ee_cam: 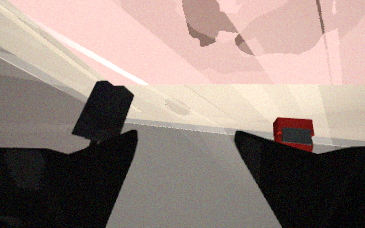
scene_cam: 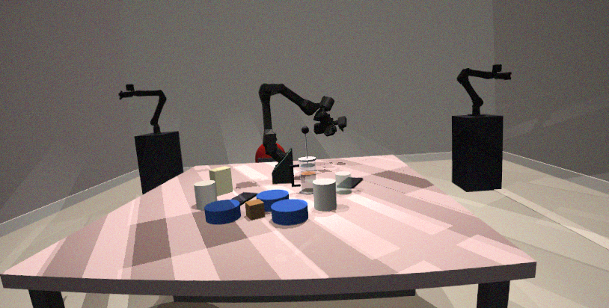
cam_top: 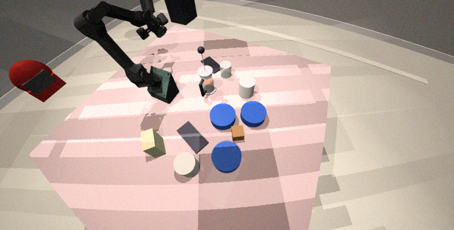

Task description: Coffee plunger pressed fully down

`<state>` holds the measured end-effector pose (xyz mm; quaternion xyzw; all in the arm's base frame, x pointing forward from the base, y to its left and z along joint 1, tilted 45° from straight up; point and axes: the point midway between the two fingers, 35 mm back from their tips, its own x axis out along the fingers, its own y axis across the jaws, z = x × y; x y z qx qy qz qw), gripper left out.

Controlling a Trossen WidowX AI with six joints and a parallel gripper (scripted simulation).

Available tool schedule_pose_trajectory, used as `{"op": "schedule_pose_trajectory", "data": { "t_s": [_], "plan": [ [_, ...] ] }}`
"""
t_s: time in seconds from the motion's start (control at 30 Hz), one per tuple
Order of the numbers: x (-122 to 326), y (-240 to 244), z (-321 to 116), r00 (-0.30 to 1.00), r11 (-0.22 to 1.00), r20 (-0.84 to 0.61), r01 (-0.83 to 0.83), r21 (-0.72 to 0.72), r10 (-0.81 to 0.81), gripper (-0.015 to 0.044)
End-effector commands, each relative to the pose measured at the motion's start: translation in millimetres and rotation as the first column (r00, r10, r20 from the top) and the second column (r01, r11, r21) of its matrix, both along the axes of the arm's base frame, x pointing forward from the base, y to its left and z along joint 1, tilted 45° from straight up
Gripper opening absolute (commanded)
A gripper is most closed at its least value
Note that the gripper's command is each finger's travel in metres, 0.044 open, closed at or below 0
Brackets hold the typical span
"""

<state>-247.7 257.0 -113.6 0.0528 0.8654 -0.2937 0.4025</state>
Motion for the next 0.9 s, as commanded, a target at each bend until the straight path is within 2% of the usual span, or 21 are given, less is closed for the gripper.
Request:
{"op": "schedule_pose_trajectory", "data": {
  "t_s": [0.0, 0.13, 0.3, 0.47, 0.57, 0.67, 0.77, 0.87],
  "plan": [
    [1, 2, 0, 1.000, 1.000, 0.005, -0.003, 0.011, 0.003, 0.0426],
    [21, 20, 5, 0.996, 0.989, 0.081, -0.053, 0.141, 0.042, 0.0440],
    [78, 58, 23, 0.937, 0.899, 0.323, -0.249, 0.360, 0.130, 0.0440],
    [147, 79, 50, 0.780, 0.764, 0.588, -0.508, 0.398, 0.213, 0.0440],
    [189, 85, 69, 0.632, 0.682, 0.730, -0.656, 0.324, 0.260, 0.0440],
    [232, 86, 91, 0.449, 0.600, 0.836, -0.777, 0.190, 0.317, 0.0440],
    [274, 80, 115, 0.244, 0.515, 0.890, -0.857, 0.012, 0.386, 0.0440],
    [314, 68, 143, 0.034, 0.419, 0.883, -0.888, -0.188, 0.469, 0.0440]
  ]
}}
